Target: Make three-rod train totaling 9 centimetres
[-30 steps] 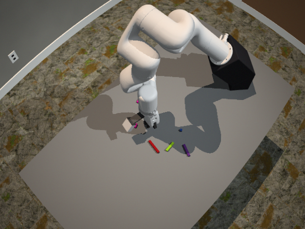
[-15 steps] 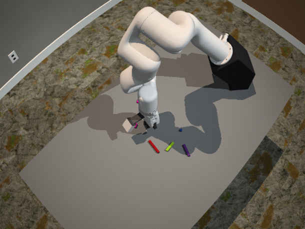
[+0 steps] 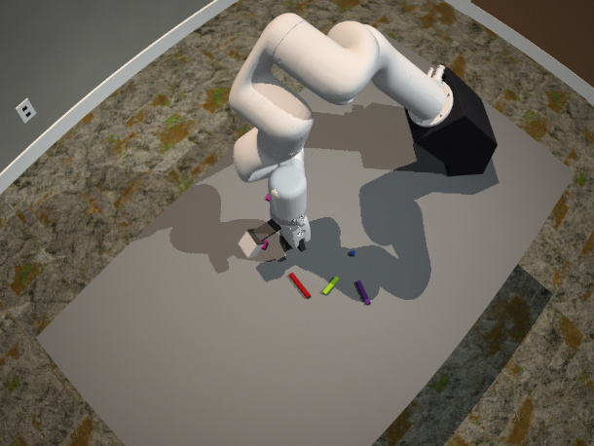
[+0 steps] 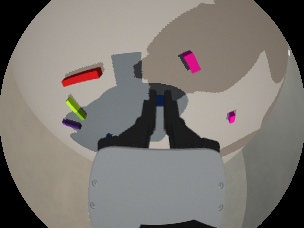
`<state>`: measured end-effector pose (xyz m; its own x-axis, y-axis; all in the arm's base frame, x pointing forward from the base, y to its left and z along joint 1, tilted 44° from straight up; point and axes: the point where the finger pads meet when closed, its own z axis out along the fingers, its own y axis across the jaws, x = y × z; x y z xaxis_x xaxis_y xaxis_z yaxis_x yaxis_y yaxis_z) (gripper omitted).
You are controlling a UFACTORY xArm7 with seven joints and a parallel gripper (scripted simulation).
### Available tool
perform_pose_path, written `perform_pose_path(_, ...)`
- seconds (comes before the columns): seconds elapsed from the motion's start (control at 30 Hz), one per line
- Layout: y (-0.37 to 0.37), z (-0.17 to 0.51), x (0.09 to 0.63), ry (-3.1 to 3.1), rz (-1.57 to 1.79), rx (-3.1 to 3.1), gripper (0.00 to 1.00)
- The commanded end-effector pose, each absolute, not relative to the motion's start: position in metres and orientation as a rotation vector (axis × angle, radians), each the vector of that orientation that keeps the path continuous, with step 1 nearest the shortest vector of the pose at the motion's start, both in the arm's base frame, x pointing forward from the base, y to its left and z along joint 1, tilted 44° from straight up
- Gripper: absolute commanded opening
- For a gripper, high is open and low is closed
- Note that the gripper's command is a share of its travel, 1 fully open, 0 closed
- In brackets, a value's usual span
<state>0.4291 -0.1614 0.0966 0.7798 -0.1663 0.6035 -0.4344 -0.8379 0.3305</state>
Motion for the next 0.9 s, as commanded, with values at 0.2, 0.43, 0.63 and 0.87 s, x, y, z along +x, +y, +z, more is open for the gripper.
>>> perform_pose_path(0.2,-0.1611,0.0970,0.4295,-0.451,0.794,2.512,0.04)
perform_pose_path(0.43,-0.1611,0.0970,0.4295,-0.451,0.794,2.512,0.08)
perform_pose_path(0.63,-0.1611,0.0970,0.4295,-0.451,0.794,2.512,0.16)
perform_pose_path(0.87,-0.1611,0.0970,0.4295,-0.451,0.794,2.512,0.24)
